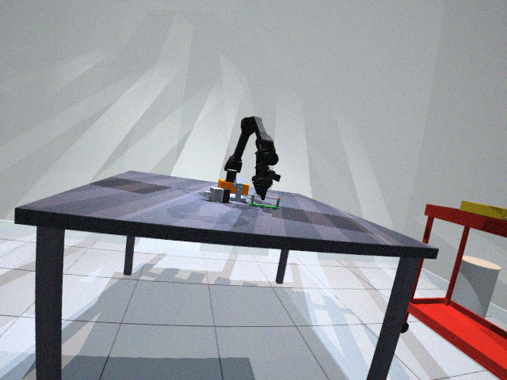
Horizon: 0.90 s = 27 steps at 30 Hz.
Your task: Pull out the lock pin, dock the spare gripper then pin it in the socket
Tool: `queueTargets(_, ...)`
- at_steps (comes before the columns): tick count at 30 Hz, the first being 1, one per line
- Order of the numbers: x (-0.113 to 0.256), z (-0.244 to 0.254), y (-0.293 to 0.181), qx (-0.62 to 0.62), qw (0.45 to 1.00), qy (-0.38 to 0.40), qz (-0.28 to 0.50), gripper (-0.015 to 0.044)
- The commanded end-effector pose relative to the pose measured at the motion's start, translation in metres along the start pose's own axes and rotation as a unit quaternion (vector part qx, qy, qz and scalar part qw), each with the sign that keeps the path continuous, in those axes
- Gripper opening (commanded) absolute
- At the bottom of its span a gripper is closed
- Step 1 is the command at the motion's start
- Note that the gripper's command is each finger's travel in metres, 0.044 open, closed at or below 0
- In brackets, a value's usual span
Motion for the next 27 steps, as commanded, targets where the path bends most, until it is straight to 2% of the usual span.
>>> queueTargets(1, 0.010, 0.000, 0.001, 0.000, 1.000, 0.000, 0.000, 0.0440)
queueTargets(27, 0.081, -0.002, 0.011, 0.000, 1.000, 0.000, 0.000, 0.0440)
Point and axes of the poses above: the point midway between the two fingers, 35 mm back from their tips, its own x axis back along the fingers, its own z axis across the jaws, y = z × x, the point moved 9 cm from there along x, back along the fingers
